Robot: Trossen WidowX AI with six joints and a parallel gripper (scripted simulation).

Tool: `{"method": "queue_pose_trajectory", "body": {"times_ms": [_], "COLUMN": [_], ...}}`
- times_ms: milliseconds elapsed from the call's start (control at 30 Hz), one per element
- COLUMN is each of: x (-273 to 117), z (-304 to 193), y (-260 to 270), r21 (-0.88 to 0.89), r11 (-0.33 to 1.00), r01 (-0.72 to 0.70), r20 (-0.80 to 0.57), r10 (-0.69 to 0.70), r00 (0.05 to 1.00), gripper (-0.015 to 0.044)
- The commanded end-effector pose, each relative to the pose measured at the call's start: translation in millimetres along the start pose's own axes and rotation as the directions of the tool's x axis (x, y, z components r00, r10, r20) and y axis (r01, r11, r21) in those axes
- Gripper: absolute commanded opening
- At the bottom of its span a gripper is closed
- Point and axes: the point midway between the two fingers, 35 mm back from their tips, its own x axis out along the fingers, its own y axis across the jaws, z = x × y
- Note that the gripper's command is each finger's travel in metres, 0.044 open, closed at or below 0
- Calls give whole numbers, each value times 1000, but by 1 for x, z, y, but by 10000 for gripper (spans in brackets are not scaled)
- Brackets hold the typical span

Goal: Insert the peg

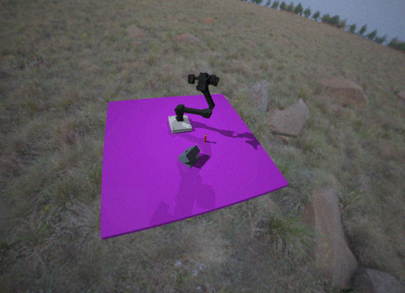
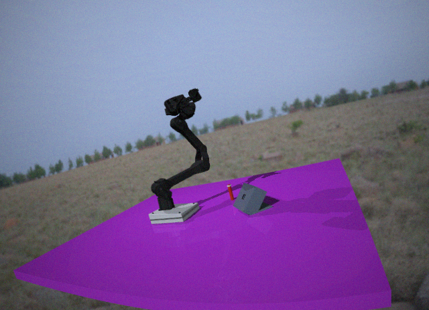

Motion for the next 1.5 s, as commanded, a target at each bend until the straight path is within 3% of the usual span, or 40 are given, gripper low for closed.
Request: {"method": "queue_pose_trajectory", "body": {"times_ms": [0,667,1467], "x": [0,-17,-8], "z": [0,-45,-67], "y": [0,25,76], "r21": [4,481,883], "r11": [1000,861,428], "r01": [2,166,192], "r20": [-1,-71,-94], "r10": [-2,-150,-240], "r00": [1000,986,966], "gripper": [426,440,440]}}
